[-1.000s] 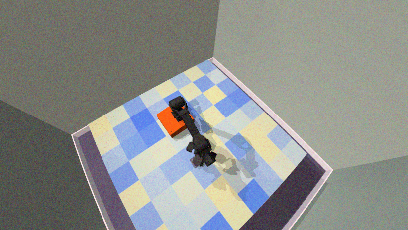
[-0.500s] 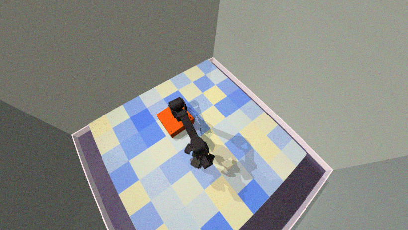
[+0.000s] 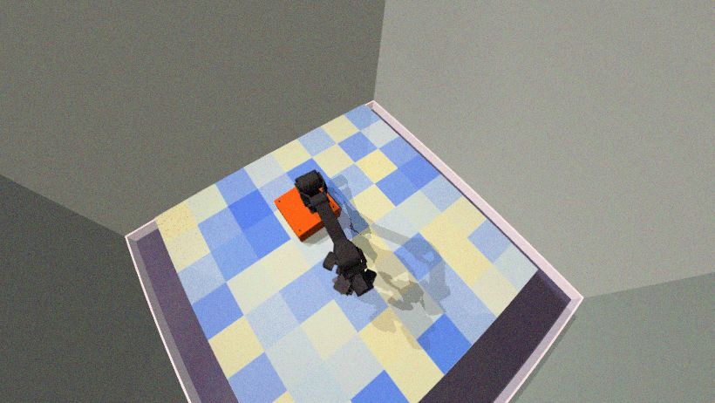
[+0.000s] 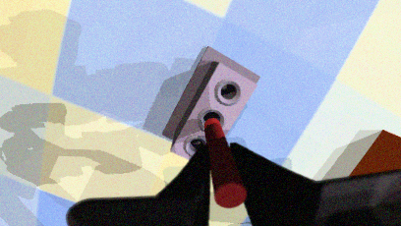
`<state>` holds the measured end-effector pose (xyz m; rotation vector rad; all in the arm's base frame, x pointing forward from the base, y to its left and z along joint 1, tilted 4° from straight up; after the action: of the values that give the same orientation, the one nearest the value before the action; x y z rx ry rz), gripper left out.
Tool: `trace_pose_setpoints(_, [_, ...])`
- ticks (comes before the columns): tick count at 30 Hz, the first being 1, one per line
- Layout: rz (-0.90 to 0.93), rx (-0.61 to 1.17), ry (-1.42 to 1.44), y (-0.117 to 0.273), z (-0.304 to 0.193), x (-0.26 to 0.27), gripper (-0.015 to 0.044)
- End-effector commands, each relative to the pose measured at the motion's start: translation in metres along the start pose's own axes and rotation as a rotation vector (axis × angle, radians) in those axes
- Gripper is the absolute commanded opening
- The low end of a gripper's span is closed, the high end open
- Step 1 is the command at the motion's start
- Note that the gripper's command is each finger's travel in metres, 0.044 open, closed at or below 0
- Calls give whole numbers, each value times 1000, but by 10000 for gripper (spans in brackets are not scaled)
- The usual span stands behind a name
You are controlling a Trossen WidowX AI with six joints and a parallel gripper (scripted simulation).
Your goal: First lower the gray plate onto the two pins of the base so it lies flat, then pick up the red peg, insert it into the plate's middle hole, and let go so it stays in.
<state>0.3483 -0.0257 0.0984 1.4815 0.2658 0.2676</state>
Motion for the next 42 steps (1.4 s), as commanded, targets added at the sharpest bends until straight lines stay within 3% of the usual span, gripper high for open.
trace_pose_setpoints(1, [0, 0, 0, 0, 0, 0, 0])
trace_pose_setpoints(42, [2, -1, 0, -16, 1, 0, 0])
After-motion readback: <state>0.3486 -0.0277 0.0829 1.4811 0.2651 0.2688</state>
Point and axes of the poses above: the point midway between the two fingers, 35 mm back from their tips, its own y axis back along the fingers, its own x axis across the jaws, z = x × y, the point moved 3 cm from there along y, back along the fingers, and after that the axes turned 13 degrees about -y, right-handed, at the moved point
